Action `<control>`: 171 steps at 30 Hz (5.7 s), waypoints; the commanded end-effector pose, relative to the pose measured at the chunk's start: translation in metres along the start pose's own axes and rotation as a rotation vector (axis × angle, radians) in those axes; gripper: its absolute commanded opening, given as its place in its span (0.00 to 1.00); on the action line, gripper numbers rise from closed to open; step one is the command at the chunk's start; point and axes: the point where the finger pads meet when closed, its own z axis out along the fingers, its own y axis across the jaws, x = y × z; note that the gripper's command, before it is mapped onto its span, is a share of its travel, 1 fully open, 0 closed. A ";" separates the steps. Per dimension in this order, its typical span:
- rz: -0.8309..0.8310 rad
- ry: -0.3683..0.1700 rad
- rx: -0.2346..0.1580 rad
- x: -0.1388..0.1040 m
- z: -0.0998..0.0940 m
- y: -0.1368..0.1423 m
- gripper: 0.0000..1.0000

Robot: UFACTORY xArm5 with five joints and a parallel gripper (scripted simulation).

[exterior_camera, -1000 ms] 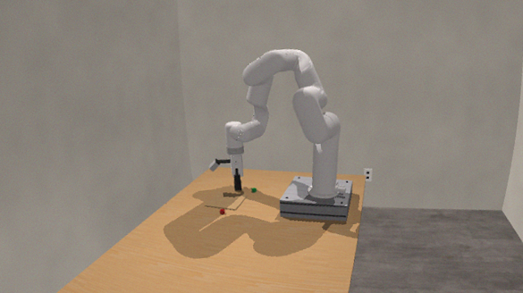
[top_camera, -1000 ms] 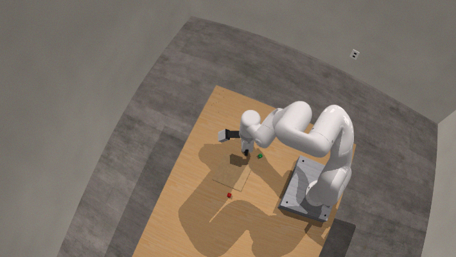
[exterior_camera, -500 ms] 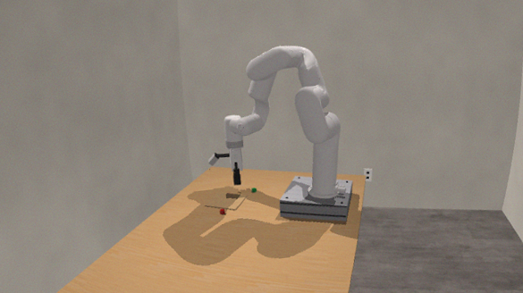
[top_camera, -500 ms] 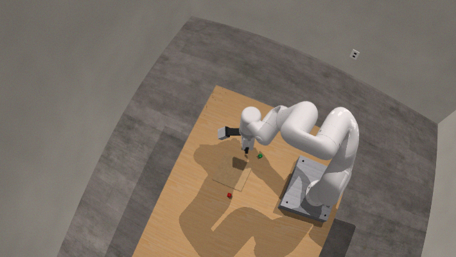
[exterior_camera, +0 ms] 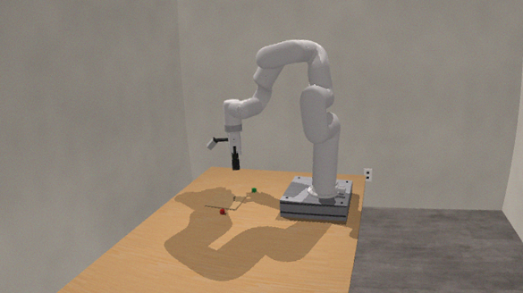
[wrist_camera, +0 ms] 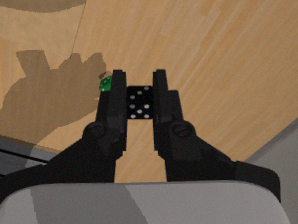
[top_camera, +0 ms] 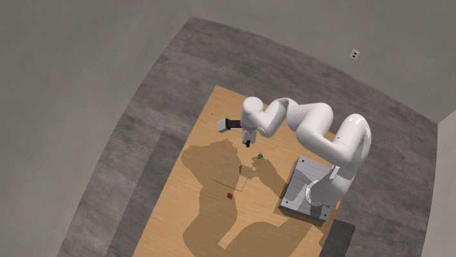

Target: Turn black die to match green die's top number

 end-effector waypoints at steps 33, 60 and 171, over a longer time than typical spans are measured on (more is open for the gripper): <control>0.340 0.036 -0.015 0.065 0.005 -0.111 0.11; 0.322 0.744 -0.136 0.055 0.006 -0.112 0.11; 0.304 0.941 -0.182 0.049 0.090 -0.109 0.11</control>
